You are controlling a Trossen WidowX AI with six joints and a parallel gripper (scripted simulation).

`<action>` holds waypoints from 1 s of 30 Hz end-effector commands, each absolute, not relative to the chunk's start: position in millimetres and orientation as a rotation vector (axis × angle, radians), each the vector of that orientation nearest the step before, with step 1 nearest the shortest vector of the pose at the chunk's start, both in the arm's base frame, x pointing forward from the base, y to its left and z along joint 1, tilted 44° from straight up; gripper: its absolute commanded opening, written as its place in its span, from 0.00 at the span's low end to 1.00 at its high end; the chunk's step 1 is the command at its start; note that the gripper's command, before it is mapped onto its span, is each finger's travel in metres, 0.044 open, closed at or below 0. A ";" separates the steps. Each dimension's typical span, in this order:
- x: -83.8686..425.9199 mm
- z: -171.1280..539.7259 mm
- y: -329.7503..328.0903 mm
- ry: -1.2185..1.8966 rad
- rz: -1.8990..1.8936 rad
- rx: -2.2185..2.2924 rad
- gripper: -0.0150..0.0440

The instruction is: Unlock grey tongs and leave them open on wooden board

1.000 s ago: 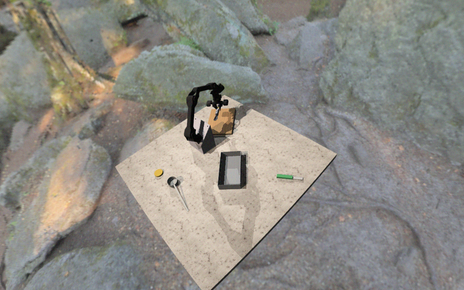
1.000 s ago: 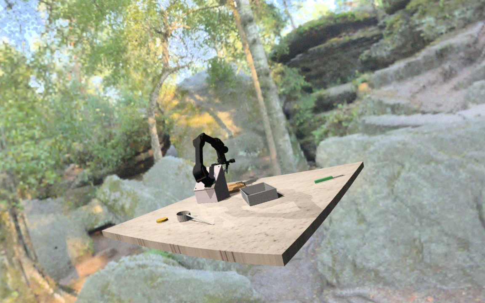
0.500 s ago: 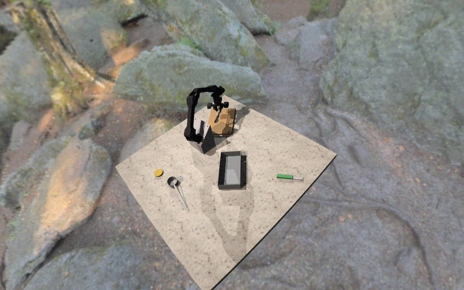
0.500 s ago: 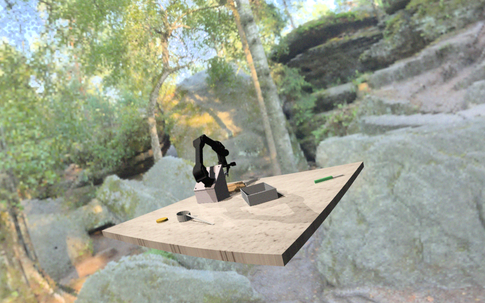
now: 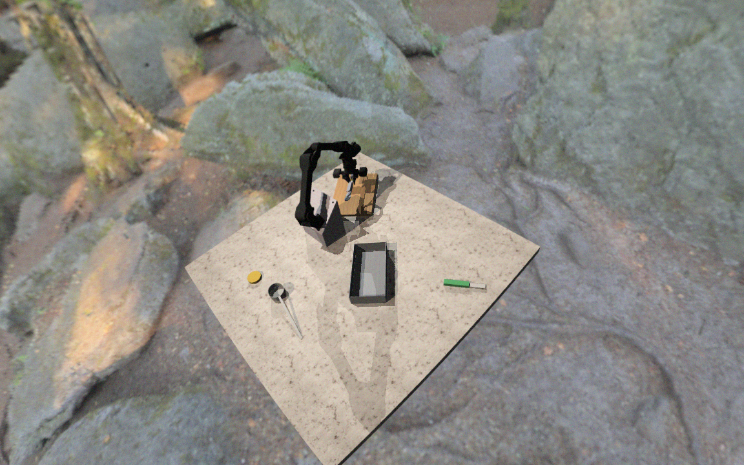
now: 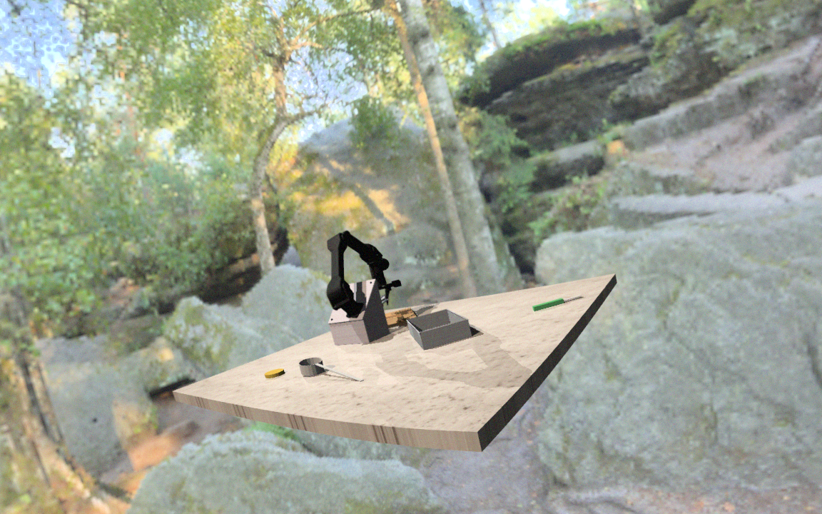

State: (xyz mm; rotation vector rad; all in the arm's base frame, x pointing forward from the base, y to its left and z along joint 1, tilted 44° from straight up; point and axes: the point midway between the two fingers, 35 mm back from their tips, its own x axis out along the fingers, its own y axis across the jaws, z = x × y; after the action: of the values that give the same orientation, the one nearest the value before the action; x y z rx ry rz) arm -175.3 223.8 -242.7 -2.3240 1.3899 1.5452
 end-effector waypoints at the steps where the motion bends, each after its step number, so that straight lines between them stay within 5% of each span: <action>1: -174.3 -246.2 218.5 1.397 1.543 -2.320 0.00; 20: -169.7 -262.6 200.1 1.398 1.543 -2.321 0.00; 30: -170.1 -262.0 202.2 1.391 1.546 -2.324 0.44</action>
State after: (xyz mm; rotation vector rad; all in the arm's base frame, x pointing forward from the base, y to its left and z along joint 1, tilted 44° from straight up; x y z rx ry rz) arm -169.8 201.7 -262.2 -2.3250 1.3917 1.5445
